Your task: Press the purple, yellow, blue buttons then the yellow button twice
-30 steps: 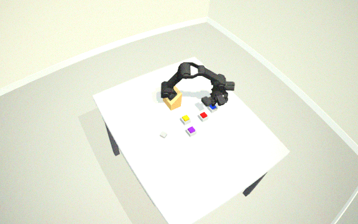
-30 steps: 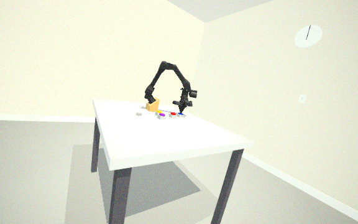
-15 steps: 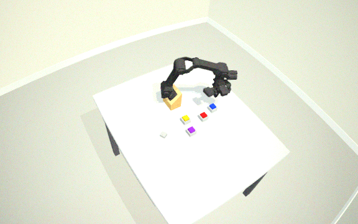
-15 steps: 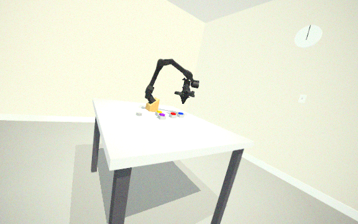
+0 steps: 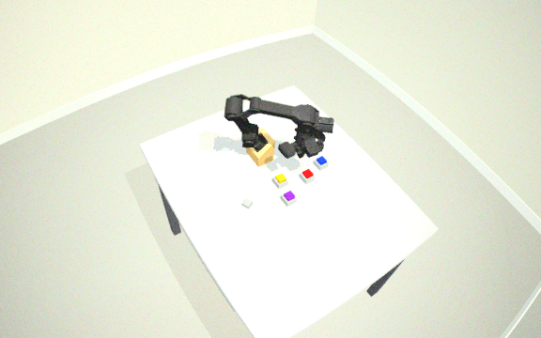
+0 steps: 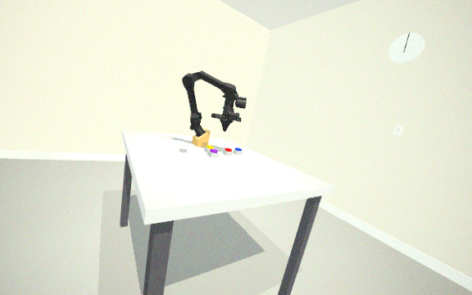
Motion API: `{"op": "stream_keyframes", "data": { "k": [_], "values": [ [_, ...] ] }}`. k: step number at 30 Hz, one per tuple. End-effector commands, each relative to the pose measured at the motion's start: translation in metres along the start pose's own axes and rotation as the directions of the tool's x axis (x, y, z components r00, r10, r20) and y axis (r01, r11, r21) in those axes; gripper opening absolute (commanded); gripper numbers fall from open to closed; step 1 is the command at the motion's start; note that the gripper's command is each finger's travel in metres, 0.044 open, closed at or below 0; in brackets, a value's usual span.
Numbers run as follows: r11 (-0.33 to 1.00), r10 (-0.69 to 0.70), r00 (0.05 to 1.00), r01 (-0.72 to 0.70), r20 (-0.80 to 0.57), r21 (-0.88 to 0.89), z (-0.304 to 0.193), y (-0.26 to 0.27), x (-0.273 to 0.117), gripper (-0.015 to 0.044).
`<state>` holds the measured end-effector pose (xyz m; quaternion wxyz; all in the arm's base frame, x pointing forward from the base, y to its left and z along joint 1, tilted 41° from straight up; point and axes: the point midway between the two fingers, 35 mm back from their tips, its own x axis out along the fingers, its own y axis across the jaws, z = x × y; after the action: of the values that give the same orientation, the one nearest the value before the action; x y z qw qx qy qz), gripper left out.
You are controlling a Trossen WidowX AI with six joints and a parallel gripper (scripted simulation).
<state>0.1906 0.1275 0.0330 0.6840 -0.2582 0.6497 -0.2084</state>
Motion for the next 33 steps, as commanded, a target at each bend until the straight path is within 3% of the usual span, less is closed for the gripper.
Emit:
{"op": "stream_keyframes", "data": {
  "k": [1, 10, 16, 33],
  "values": [
    [1.000, -0.024, 1.000, 0.024, -0.009, -0.012, -0.015, -0.051, 0.010, 0.0020],
    [1.000, -0.028, 1.000, 0.028, -0.010, -0.011, -0.021, -0.067, 0.016, 0.0020],
    [1.000, -0.030, 1.000, 0.030, -0.009, -0.010, -0.021, -0.069, 0.074, 0.0020],
    [0.999, -0.030, 1.000, 0.030, -0.008, -0.010, -0.021, -0.070, 0.095, 0.0020]
  ]
}}
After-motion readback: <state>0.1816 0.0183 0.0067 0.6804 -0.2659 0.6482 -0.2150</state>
